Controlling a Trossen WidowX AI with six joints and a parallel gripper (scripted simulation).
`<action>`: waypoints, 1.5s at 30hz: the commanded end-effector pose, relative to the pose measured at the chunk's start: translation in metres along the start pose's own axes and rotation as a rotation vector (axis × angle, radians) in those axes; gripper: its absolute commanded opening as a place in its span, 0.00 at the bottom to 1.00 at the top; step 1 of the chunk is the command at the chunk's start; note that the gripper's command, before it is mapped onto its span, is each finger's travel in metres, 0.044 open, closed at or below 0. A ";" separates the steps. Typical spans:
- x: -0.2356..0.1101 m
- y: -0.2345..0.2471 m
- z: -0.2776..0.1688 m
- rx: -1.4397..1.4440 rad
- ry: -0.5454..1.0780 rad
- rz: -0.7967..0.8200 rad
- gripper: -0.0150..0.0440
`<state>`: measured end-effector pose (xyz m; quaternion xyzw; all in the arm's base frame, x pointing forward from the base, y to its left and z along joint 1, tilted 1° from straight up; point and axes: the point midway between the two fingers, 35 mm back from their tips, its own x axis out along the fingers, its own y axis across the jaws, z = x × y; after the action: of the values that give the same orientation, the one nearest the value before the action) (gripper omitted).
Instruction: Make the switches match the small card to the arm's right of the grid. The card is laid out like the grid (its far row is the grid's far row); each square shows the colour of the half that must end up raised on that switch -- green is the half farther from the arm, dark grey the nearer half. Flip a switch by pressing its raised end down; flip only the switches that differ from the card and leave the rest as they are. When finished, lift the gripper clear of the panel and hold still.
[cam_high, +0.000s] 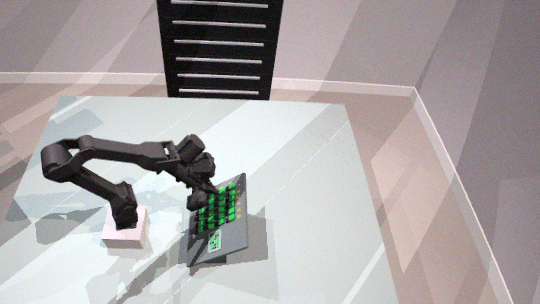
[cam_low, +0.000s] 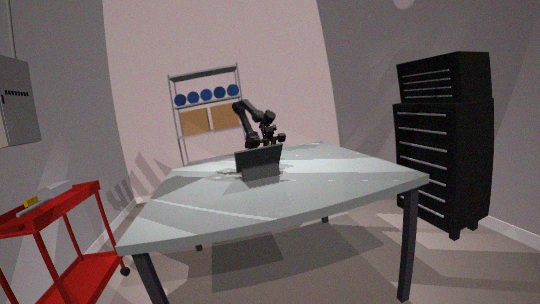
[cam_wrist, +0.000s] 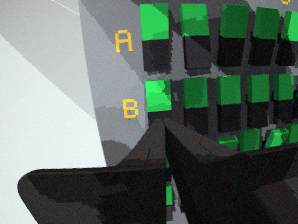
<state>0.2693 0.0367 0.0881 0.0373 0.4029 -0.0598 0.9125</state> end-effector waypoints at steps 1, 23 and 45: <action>0.001 0.001 -0.001 -0.007 0.003 0.003 0.25; -0.063 0.001 0.002 -0.007 0.033 0.004 0.25; -0.028 -0.066 0.001 -0.012 0.004 -0.002 0.25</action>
<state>0.2382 -0.0256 0.1222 0.0337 0.4004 -0.0621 0.9136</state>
